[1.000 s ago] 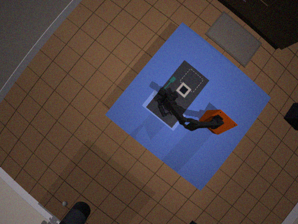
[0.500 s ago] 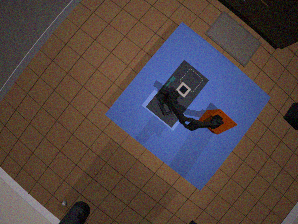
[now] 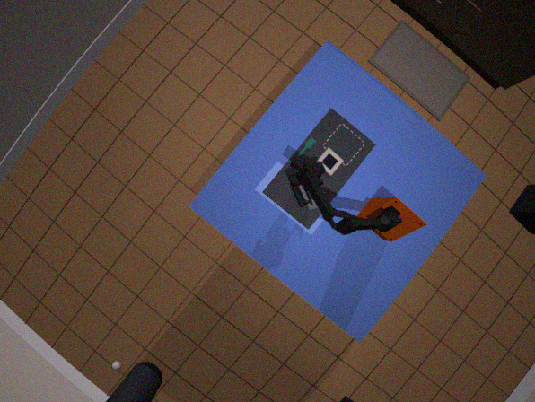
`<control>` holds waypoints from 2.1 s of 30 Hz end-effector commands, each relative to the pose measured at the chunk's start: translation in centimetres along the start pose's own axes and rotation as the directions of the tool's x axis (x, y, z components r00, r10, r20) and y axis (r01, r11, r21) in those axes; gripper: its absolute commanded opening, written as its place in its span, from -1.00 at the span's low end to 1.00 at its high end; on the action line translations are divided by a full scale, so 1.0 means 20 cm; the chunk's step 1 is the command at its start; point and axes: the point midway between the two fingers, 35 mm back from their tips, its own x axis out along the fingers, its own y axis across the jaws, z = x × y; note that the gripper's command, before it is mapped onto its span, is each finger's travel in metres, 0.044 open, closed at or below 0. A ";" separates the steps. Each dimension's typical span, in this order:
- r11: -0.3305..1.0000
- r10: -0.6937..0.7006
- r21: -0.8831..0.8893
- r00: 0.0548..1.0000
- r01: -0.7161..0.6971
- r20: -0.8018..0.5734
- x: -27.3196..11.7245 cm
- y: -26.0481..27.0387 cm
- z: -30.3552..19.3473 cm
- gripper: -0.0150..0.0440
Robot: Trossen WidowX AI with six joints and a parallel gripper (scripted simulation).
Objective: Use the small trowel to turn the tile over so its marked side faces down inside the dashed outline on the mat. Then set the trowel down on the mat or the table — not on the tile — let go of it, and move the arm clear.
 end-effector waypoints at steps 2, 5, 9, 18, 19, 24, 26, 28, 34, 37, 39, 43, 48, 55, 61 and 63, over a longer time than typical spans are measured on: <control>1.000 0.009 0.007 1.000 -0.010 0.009 0.04 0.04 0.01 -0.15; 1.000 0.010 0.007 1.000 -0.010 0.009 0.01 0.04 0.01 -0.15; 1.000 0.009 0.007 1.000 -0.009 0.009 -0.15 0.04 0.02 -0.15; 1.000 0.009 0.021 1.000 -0.009 -0.001 -0.18 0.06 0.01 -0.15; 1.000 0.009 0.021 1.000 -0.008 -0.002 -0.19 0.06 0.01 -0.15; 1.000 0.007 0.018 1.000 -0.007 -0.005 -0.19 0.05 0.01 -0.15; 1.000 0.007 0.018 1.000 -0.007 -0.005 -0.19 0.05 0.01 -0.15; 1.000 0.007 0.018 1.000 -0.007 -0.005 -0.19 0.05 0.01 -0.15; 1.000 0.007 0.019 1.000 -0.007 -0.005 -0.19 0.06 0.01 -0.49; 1.000 0.007 0.019 1.000 -0.007 -0.005 -0.19 0.06 0.01 -0.49; 1.000 0.007 0.019 1.000 -0.007 -0.005 -0.20 0.06 0.00 -0.49; 1.000 0.007 0.019 1.000 -0.007 -0.005 -0.20 0.06 0.00 -0.49; 1.000 0.007 0.019 1.000 -0.007 -0.005 -0.20 0.06 0.00 -0.15; 1.000 0.006 0.019 1.000 -0.006 -0.006 -0.20 0.06 0.00 -0.15; 1.000 0.006 0.020 1.000 -0.006 -0.006 -0.20 0.06 0.00 -0.15; 1.000 0.006 0.020 1.000 -0.006 -0.006 -0.20 0.06 0.00 -0.15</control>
